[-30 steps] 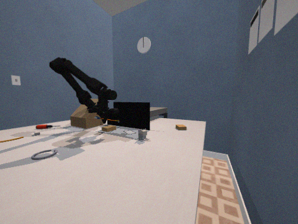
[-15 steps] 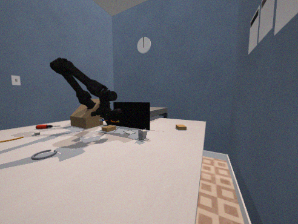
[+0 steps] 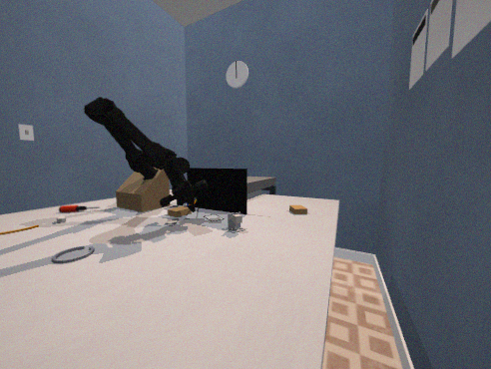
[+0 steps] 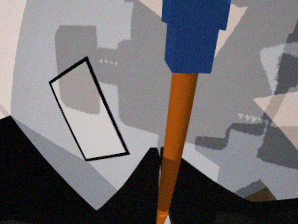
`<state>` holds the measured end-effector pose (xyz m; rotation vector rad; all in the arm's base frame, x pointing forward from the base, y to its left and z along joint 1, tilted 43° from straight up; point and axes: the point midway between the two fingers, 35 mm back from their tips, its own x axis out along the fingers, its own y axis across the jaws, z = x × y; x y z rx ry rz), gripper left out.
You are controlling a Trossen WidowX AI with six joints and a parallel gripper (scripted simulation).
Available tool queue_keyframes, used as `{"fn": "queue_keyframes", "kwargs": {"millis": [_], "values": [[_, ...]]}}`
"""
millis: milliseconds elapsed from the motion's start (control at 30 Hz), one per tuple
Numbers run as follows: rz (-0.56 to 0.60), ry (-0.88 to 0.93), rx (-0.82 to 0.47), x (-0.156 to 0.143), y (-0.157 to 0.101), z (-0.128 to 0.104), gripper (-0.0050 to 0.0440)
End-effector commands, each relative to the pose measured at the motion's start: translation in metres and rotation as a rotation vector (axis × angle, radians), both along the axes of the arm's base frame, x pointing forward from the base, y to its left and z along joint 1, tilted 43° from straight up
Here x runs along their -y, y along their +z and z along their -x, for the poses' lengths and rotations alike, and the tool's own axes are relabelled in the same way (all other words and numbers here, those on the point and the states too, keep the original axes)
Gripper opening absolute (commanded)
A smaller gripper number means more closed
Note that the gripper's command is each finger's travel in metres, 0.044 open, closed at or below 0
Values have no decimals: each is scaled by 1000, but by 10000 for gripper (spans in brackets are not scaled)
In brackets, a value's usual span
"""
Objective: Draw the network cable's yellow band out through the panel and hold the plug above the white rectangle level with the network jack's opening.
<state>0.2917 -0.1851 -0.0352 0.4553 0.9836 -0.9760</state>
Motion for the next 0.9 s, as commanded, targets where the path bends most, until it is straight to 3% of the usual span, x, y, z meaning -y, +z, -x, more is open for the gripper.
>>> {"fn": "queue_keyframes", "kwargs": {"millis": [0, 300, 700, 867], "values": [[-3, 56, 30, 2, 0, -8, -50], [-18, 94, 27, 0, -1, -19, -50], [-189, 395, -61, -27, -34, -66, -50], [-214, 438, -70, -31, -39, -71, -50]]}}
